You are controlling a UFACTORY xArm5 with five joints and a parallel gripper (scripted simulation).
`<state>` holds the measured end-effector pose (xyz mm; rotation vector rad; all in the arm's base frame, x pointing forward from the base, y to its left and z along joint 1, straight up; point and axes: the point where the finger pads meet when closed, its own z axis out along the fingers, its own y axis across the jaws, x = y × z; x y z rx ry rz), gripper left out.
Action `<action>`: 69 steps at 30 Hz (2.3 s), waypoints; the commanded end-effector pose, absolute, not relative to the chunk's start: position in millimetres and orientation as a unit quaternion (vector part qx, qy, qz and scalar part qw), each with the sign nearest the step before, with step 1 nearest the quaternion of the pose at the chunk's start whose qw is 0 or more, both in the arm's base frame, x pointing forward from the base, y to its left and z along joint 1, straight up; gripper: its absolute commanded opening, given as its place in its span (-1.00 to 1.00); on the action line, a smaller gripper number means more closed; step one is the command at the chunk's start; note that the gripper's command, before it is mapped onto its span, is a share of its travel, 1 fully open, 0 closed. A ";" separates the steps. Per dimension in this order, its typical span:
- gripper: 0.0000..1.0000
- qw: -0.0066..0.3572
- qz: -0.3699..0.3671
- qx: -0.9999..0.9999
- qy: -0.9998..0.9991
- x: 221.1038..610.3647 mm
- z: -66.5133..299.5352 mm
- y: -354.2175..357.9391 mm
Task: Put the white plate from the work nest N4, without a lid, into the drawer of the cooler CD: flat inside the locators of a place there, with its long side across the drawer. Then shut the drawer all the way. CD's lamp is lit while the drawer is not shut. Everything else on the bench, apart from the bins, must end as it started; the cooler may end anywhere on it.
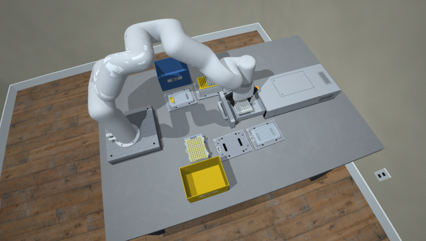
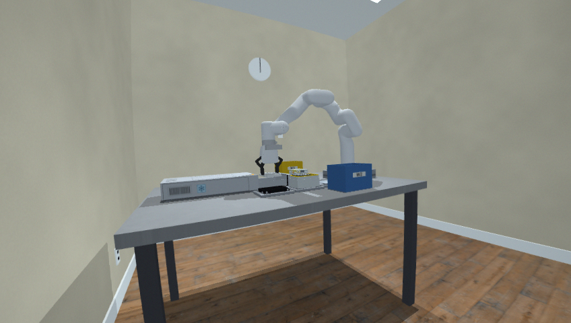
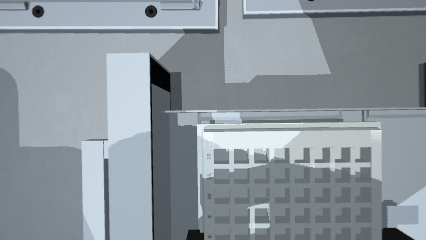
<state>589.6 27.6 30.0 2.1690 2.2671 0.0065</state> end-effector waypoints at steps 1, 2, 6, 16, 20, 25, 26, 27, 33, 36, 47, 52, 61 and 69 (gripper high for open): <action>-1.00 0.005 0.002 0.691 0.723 591.2 23.8 27.6; -1.00 0.005 0.002 0.691 0.723 591.2 22.2 27.6; -1.00 0.005 0.002 0.691 0.723 591.2 18.8 27.6; -1.00 0.005 0.002 0.691 0.723 591.3 2.1 27.5; -1.00 0.005 0.002 0.691 0.723 591.4 0.3 27.5; -1.00 0.005 0.002 0.691 0.723 591.4 0.3 27.5; -1.00 0.005 0.002 0.691 0.723 591.4 0.3 27.5; -1.00 0.005 0.002 0.691 0.723 591.4 0.3 27.5; -1.00 0.005 0.002 0.691 0.723 591.3 0.3 27.5; -1.00 0.005 0.002 0.691 0.723 591.3 0.3 27.5; -1.00 0.005 0.002 0.691 0.723 591.3 0.3 27.5; -1.00 0.005 0.002 0.691 0.723 591.3 0.3 27.5; -1.00 0.005 0.002 0.691 0.723 591.3 0.3 27.5; -1.00 0.005 0.002 0.691 0.723 591.3 0.3 27.5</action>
